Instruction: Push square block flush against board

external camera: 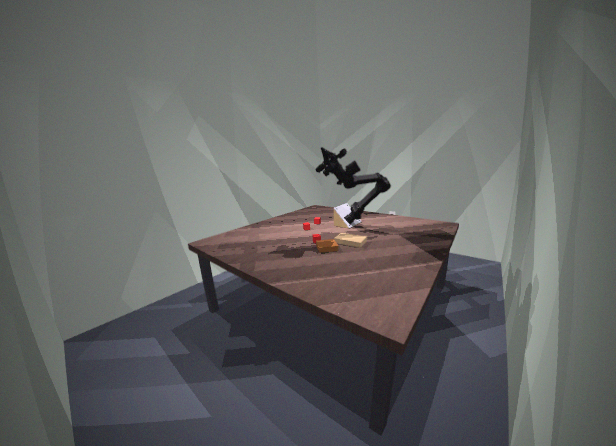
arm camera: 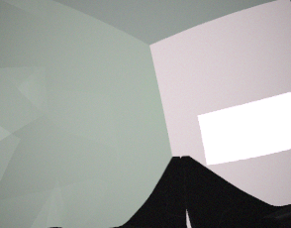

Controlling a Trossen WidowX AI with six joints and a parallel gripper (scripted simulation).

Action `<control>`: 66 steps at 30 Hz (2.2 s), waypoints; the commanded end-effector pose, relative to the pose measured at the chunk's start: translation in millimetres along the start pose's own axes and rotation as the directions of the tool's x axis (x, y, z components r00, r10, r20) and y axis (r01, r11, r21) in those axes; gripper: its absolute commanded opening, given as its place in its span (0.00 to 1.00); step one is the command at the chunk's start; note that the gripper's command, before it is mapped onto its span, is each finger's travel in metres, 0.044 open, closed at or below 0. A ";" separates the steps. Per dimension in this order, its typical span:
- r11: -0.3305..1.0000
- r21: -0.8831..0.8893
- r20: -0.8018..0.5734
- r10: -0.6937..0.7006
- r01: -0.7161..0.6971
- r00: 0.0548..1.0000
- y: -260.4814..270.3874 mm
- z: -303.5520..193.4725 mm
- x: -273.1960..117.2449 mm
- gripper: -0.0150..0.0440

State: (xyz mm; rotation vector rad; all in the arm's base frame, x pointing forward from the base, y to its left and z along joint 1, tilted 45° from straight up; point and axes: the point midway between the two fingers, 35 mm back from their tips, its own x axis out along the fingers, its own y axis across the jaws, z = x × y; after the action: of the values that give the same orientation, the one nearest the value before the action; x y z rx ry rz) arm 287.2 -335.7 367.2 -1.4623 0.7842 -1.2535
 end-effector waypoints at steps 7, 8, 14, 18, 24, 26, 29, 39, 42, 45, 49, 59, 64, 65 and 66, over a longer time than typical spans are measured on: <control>0.985 0.047 0.199 0.152 -0.164 0.968 33.0 50.0 -4.5 0.25; 0.982 0.051 0.218 0.168 -0.183 0.961 36.3 54.7 -5.8 0.25; 0.950 0.066 0.326 0.268 -0.305 0.906 56.0 82.0 -16.2 0.25; 0.918 0.069 0.392 0.335 -0.390 0.857 69.1 98.9 -25.7 0.25; 0.851 0.064 0.477 0.433 -0.522 0.764 88.1 121.8 -43.7 0.25; 0.823 0.059 0.502 0.465 -0.565 0.729 94.2 128.8 -50.6 0.25; 0.775 0.050 0.536 0.511 -0.629 0.672 103.1 138.5 -61.7 0.25; 0.572 0.003 0.615 0.645 -0.820 0.453 128.8 164.6 -104.8 0.25; 0.498 -0.013 0.628 0.679 -0.867 0.380 135.1 170.4 -119.2 0.25; 0.419 -0.031 0.637 0.708 -0.907 0.305 140.7 175.4 -134.1 0.25; 0.306 -0.053 0.641 0.740 -0.951 0.203 146.9 180.6 -154.7 0.25; -0.001 -0.094 0.617 0.785 -0.996 -0.059 155.5 186.9 -207.8 0.25; -0.159 -0.100 0.589 0.786 -0.982 -0.187 155.9 186.8 -234.4 0.25; -0.191 -0.099 0.582 0.785 -0.977 -0.212 155.6 186.6 -239.7 0.25; -0.222 -0.098 0.575 0.783 -0.970 -0.237 155.3 186.2 -244.9 0.25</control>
State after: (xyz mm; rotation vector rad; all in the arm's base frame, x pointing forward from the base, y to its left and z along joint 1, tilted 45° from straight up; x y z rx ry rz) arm 428.7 -114.7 161.7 -0.3283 0.8476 0.2663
